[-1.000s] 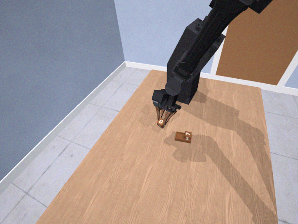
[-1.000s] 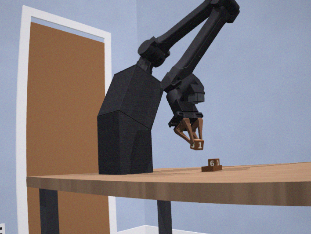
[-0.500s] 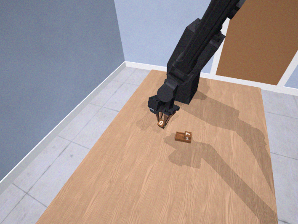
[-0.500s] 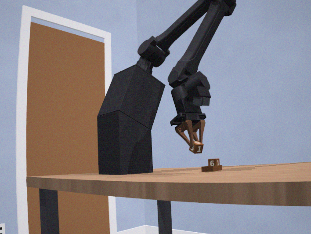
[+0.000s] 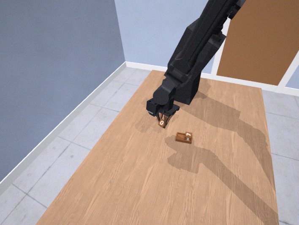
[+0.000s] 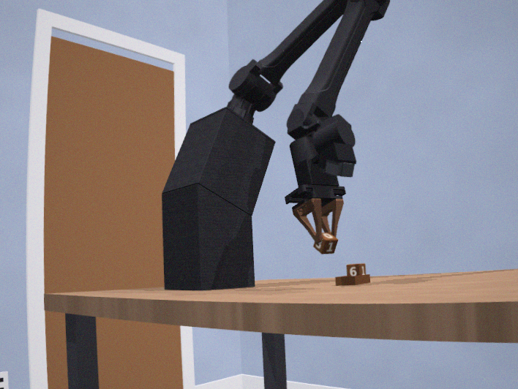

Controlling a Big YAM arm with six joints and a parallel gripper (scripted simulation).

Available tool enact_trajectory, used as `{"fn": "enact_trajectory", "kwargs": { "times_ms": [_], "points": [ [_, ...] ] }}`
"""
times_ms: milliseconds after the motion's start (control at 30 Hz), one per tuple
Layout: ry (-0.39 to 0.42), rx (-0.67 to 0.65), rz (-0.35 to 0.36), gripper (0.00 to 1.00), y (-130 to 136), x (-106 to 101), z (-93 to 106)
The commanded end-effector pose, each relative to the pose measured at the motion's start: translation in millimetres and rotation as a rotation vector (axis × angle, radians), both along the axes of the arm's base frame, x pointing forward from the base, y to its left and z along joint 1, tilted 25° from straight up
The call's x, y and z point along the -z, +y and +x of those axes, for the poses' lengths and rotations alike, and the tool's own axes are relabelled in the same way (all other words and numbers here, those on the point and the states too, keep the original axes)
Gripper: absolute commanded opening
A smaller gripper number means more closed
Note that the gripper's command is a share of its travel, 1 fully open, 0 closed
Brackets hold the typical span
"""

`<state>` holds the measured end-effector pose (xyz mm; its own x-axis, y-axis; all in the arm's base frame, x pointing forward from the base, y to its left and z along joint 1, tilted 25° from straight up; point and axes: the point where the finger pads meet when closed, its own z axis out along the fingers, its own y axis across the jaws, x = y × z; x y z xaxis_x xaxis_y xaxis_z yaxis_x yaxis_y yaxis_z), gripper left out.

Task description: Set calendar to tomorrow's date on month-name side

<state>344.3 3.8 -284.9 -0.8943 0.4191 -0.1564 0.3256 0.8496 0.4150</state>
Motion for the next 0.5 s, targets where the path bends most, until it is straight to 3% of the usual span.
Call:
{"fn": "enact_trajectory", "kwargs": {
  "times_ms": [0,467],
  "points": [
    [0.004,-0.004,0.000,0.26,-12.6,-7.1,13.4],
    [0.173,-0.087,0.072,0.26,-14.2,-11.1,16.4]
  ]
}}
